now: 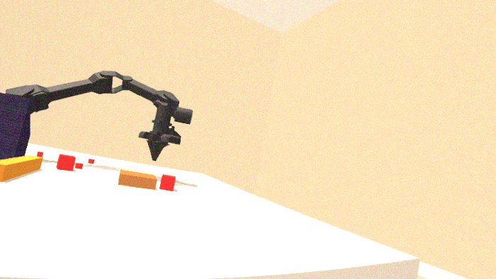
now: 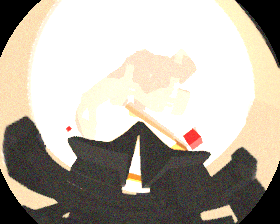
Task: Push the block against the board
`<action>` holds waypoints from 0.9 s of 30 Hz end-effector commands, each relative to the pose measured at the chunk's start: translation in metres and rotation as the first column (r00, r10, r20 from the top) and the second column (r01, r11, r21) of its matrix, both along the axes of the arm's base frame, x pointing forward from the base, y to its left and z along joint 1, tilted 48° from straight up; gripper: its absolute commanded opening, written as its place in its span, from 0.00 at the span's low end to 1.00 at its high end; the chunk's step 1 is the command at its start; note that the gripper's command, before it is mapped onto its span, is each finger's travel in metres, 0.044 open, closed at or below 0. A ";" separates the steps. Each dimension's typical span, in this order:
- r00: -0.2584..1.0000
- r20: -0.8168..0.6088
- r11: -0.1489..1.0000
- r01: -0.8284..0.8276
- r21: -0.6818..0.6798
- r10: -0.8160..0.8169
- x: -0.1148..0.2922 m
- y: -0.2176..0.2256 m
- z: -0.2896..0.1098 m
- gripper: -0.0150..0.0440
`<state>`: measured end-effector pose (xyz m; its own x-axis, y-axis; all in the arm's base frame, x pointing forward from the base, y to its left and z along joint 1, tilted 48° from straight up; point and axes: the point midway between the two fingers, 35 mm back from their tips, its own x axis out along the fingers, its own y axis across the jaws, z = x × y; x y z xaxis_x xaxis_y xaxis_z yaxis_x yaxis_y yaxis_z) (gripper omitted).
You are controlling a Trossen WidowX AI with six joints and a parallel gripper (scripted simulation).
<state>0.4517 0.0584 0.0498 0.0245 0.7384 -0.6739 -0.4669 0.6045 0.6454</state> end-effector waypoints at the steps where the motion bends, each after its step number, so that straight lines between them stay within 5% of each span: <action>1: 0.992 -0.096 0.997 0.077 -0.004 -0.077 0.006 -0.007 -0.010 0.25; 12: 0.888 -0.352 0.953 0.300 -0.046 -0.297 0.020 -0.029 -0.037 0.25; 27: 0.885 -0.356 0.952 0.304 -0.045 -0.299 0.020 0.012 -0.074 0.25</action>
